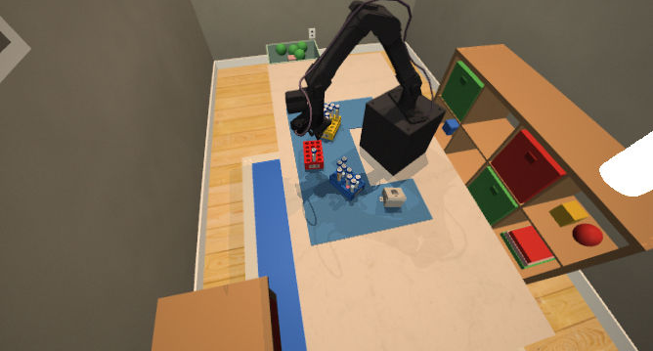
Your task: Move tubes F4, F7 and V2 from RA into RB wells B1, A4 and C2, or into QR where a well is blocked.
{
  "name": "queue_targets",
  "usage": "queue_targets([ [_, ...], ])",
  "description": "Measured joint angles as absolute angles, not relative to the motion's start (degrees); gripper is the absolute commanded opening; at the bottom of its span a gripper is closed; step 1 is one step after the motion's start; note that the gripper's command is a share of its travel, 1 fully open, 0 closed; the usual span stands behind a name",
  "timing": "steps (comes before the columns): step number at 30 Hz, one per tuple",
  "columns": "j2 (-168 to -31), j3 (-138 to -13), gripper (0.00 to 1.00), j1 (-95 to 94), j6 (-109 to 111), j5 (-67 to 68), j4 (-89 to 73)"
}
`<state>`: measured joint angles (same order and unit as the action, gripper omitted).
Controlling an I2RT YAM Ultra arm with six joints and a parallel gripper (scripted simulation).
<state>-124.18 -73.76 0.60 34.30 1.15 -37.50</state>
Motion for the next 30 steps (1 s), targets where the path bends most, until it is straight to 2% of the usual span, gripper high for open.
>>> queue_targets([
  [5, -127.07, -78.70, 0.30, -0.78, 33.19, 1.15, -38.83],
  [30, -128.66, -76.77, 0.30, -0.08, 33.19, 1.13, -38.33],
])
